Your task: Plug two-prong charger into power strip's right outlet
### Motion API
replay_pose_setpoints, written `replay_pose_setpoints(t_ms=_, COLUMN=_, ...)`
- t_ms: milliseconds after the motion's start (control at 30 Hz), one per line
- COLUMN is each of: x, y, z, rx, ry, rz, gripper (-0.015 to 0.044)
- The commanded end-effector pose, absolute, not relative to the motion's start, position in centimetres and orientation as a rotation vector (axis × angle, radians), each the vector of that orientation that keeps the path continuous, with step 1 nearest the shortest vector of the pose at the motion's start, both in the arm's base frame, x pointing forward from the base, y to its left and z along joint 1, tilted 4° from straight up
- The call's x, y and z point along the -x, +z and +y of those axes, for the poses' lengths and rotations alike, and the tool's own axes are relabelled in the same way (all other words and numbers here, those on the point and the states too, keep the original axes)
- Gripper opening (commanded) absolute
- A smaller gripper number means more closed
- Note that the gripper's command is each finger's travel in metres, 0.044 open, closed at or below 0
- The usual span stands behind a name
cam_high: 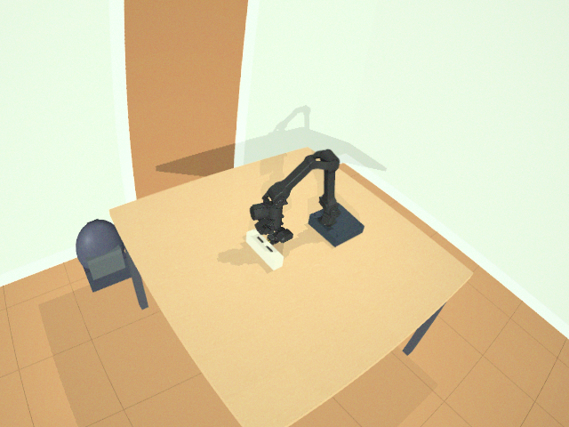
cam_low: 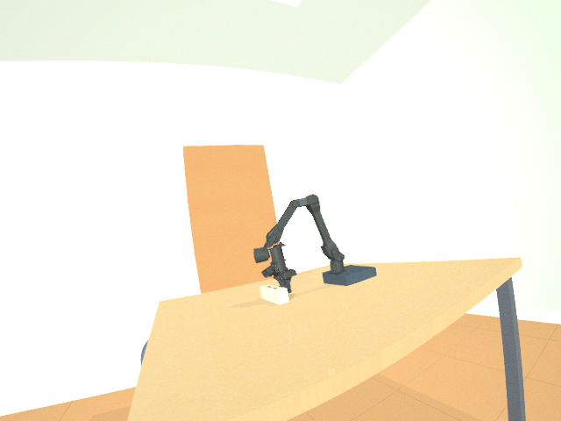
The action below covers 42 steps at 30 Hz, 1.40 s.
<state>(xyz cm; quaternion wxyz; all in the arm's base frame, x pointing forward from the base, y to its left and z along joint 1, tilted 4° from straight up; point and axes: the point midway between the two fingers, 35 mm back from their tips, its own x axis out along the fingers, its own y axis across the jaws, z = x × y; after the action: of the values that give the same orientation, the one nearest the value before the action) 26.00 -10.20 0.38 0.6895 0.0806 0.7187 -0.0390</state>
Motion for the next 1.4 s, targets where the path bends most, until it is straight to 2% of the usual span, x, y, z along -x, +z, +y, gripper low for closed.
replay_pose_setpoints(t_ms=0, x=-26.19, y=0.50, z=-10.18, rx=-0.186, ry=-0.088, rz=1.603, gripper=0.0000)
replay_pose_setpoints(t_ms=1367, x=-26.67, y=0.55, z=-10.26, rx=-0.186, ry=-0.088, rz=1.603, gripper=0.0000)
